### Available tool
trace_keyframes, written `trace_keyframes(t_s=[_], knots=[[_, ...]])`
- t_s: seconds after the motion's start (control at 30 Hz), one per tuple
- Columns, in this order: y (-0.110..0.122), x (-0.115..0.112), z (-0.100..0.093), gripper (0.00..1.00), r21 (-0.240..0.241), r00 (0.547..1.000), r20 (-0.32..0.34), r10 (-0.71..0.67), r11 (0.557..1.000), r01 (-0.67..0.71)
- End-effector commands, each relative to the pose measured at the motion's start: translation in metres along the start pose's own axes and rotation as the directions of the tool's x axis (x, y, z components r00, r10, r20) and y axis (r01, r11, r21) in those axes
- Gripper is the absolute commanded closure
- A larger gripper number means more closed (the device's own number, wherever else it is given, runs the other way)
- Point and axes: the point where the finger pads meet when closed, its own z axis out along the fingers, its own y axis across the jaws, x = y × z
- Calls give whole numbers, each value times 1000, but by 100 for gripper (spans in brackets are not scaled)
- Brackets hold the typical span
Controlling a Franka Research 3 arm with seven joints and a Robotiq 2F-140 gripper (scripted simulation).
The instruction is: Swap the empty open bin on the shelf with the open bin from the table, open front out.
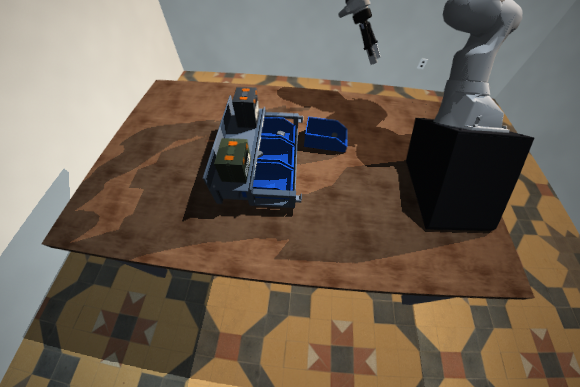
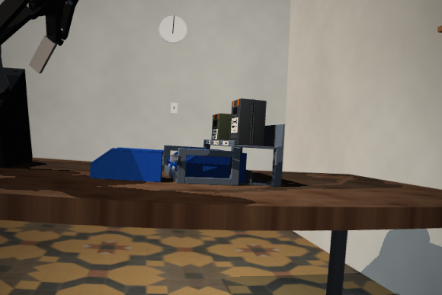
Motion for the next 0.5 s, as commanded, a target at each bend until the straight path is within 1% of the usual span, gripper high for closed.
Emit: trace_keyframes(t_s=[0.0,0.13,0.17,0.47], knots=[[1,2,-1,0,-10,1000,-8,18,1000,-18],[1,2,-1,0,-10,1000,-8,18,1000,-18],[-6,10,-2,0,-27,1000,-23,15,1000,-15],[-6,10,-2,0,-27,1000,-23,15,1000,-15]])
